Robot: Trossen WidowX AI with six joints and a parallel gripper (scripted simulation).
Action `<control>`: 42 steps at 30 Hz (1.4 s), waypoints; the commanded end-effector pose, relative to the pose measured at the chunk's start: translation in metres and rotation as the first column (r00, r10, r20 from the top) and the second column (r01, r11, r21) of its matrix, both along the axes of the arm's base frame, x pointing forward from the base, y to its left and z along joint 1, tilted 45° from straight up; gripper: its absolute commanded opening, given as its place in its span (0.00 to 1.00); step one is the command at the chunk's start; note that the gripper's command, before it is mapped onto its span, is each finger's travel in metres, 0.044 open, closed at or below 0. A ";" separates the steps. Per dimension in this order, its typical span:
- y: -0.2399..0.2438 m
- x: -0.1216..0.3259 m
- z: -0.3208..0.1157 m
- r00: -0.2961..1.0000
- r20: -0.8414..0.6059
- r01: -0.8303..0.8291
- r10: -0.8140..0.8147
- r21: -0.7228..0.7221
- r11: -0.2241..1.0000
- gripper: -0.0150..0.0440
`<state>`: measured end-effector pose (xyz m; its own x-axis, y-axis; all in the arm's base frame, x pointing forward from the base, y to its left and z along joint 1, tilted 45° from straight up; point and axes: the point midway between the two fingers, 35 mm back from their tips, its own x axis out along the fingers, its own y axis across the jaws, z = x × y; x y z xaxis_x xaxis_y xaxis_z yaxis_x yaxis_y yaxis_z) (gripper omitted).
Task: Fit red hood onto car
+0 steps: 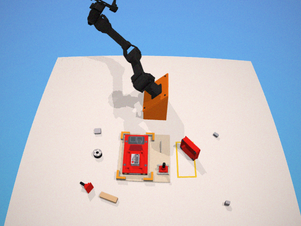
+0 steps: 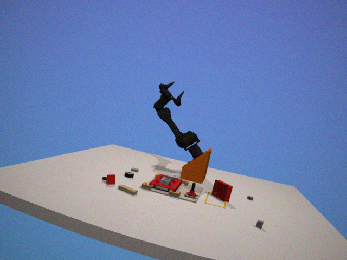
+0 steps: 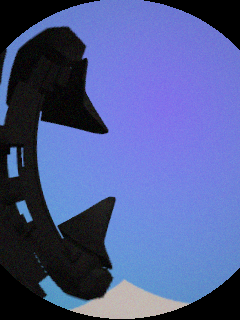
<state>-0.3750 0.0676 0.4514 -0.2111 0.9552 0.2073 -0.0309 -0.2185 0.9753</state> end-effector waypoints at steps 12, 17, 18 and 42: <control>0.012 0.112 0.091 0.982 0.080 0.150 -0.168 0.195 0.969 0.47; 0.016 0.165 0.119 0.958 0.123 0.225 -0.260 0.242 0.944 0.25; 0.017 0.176 0.123 0.951 0.132 0.241 -0.280 0.249 0.938 0.25; 0.075 0.476 0.130 0.604 0.406 0.687 -0.686 0.173 0.706 0.25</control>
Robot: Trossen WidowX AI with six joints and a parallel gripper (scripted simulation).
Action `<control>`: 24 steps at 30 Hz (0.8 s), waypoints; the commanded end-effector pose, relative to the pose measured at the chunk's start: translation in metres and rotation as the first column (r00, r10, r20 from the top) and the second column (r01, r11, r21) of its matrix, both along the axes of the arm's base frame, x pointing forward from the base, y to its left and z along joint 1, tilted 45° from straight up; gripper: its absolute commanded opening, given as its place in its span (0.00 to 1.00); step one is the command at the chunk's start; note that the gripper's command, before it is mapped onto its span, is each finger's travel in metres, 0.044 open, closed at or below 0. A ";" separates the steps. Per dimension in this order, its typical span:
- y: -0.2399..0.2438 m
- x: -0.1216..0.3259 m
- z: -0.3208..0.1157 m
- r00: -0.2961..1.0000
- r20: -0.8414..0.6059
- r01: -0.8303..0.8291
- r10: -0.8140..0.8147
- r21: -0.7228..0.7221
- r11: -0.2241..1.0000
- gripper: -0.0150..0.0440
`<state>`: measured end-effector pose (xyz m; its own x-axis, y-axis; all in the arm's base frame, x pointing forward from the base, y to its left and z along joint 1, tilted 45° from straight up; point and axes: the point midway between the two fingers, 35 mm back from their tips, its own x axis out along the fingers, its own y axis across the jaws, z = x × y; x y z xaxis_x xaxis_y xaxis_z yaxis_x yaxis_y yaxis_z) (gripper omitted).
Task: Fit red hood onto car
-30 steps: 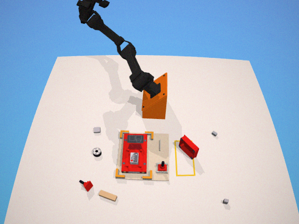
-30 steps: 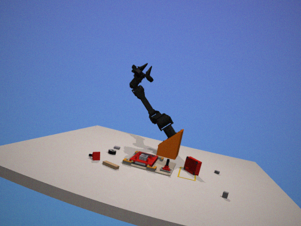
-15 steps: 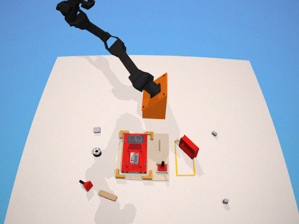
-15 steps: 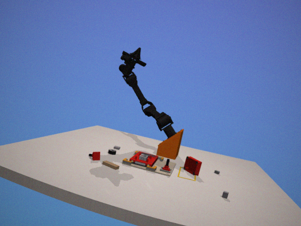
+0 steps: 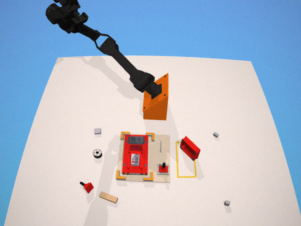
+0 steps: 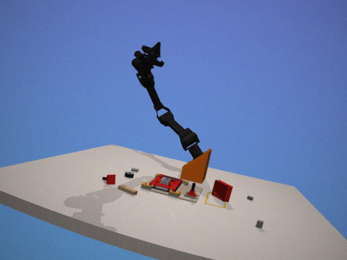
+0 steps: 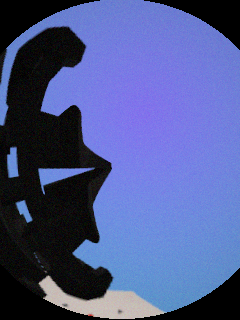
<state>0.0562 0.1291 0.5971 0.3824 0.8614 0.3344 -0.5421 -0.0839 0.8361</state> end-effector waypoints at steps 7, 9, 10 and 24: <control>0.044 0.139 -0.069 0.964 0.171 0.252 -0.202 -0.356 0.900 0.25; 0.053 0.163 -0.088 0.953 0.221 0.289 -0.210 -0.437 0.852 0.25; 0.058 0.174 -0.099 0.946 0.247 0.306 -0.208 -0.478 0.824 0.25; 0.107 0.284 -0.284 0.851 0.463 0.417 0.247 -0.882 0.218 0.25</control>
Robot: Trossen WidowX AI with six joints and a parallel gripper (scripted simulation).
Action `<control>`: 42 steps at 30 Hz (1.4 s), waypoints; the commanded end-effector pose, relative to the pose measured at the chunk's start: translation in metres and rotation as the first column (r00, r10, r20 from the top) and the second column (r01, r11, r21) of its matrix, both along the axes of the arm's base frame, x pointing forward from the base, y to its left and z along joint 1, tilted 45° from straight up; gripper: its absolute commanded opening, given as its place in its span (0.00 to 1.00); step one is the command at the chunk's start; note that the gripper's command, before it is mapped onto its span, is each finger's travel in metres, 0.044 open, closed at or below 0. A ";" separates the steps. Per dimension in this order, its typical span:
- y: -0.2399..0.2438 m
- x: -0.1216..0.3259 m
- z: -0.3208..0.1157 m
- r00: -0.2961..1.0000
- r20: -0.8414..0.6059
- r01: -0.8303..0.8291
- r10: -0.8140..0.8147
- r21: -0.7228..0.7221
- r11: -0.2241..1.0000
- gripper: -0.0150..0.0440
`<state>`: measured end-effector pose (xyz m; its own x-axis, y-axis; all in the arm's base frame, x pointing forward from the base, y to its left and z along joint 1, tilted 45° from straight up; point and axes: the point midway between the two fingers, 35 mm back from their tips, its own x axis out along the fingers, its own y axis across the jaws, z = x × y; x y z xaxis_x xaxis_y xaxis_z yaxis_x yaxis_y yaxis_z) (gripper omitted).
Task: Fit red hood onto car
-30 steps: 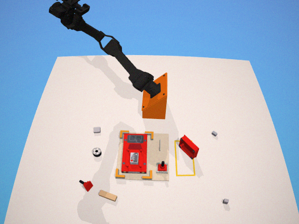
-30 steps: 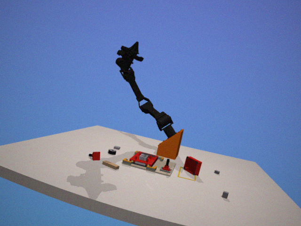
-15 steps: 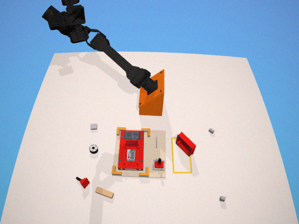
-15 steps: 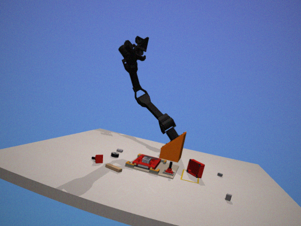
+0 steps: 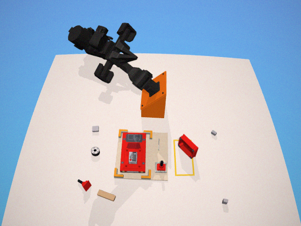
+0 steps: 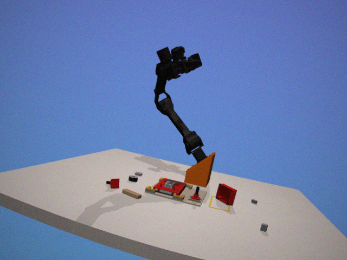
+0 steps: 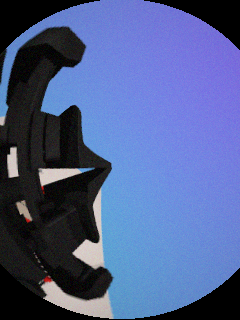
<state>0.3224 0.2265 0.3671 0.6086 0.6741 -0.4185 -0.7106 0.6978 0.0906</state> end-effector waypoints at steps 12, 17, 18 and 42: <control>0.014 0.036 -0.222 0.838 -0.158 -0.404 0.522 -0.823 0.399 0.25; 0.005 0.027 -0.287 0.649 -0.373 -0.509 0.664 -0.861 0.014 0.25; 0.002 0.024 -0.299 0.600 -0.420 -0.521 0.681 -0.851 -0.066 0.25; -0.103 -0.078 -0.485 -0.733 -0.662 0.208 -0.154 -0.003 -0.978 0.25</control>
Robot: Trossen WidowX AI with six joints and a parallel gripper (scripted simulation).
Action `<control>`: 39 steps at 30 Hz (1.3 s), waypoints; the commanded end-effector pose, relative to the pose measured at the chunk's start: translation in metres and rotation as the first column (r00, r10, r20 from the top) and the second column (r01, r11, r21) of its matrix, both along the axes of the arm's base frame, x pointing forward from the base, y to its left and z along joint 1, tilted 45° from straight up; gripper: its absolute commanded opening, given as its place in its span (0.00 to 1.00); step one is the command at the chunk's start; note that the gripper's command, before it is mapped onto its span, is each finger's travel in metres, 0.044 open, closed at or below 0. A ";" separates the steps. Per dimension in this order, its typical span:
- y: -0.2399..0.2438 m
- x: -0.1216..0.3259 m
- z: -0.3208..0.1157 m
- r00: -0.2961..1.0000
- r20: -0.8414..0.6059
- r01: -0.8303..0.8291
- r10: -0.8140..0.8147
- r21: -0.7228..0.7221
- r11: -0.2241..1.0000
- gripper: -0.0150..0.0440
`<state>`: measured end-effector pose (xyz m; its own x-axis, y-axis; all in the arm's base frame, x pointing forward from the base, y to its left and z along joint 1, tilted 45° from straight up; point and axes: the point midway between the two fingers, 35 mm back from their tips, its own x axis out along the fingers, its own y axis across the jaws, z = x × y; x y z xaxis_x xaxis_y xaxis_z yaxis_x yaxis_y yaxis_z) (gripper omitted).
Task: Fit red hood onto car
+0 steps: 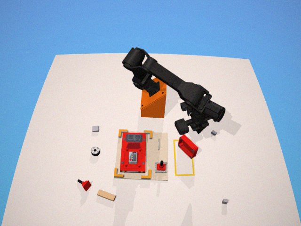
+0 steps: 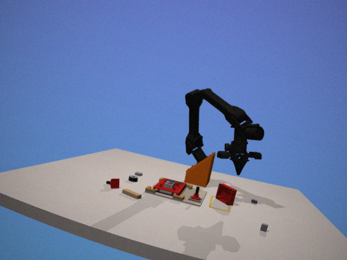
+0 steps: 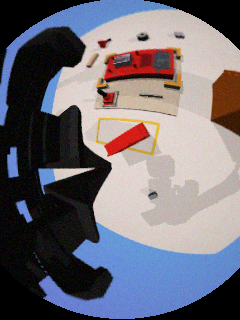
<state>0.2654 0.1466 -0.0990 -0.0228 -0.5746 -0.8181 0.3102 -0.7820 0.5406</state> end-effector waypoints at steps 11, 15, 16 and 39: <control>-0.025 -0.021 -0.021 0.944 -0.238 -0.263 0.231 -0.114 0.958 0.25; -0.037 -0.021 -0.034 0.944 -0.237 -0.263 0.231 -0.114 0.958 0.25; -0.042 -0.021 -0.038 0.944 -0.237 -0.263 0.231 -0.114 0.958 0.25; -0.062 -0.013 -0.043 0.944 -0.238 -0.263 0.230 -0.117 0.958 0.25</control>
